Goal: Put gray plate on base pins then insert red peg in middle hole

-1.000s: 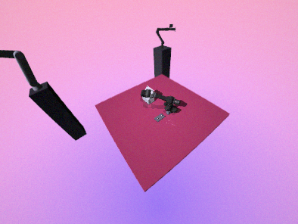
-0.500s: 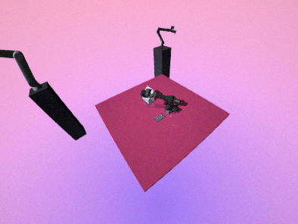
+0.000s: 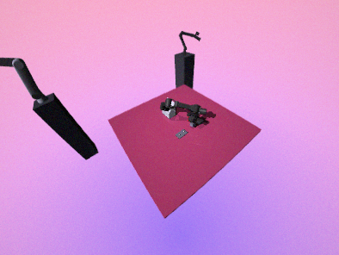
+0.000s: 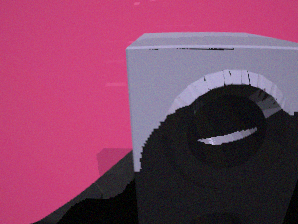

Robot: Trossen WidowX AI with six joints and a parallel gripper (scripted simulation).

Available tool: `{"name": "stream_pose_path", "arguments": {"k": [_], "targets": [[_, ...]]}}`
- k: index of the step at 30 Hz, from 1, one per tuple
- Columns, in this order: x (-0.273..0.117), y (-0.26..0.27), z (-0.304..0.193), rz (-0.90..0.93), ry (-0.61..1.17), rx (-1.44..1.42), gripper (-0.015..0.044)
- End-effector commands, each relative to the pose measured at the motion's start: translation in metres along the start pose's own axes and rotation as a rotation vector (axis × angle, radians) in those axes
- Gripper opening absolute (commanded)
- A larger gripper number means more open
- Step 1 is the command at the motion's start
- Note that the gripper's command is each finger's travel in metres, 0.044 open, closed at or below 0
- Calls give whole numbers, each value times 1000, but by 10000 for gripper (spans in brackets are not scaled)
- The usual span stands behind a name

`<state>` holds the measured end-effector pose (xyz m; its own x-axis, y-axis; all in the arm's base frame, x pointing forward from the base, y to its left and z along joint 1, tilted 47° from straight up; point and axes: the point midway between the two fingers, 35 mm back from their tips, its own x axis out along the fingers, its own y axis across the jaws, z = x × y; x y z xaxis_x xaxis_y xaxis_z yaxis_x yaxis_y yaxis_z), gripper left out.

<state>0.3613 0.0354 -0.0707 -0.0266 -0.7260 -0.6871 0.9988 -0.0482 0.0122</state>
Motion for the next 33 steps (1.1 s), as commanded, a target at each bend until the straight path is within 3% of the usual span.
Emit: {"name": "stream_pose_path", "arguments": {"k": [1,21,33], "targets": [[-14,0,-2,2,6,3,0],[-77,-9,-2,0,1,4,0],[-67,-3,23,1,11,-6,0]]}}
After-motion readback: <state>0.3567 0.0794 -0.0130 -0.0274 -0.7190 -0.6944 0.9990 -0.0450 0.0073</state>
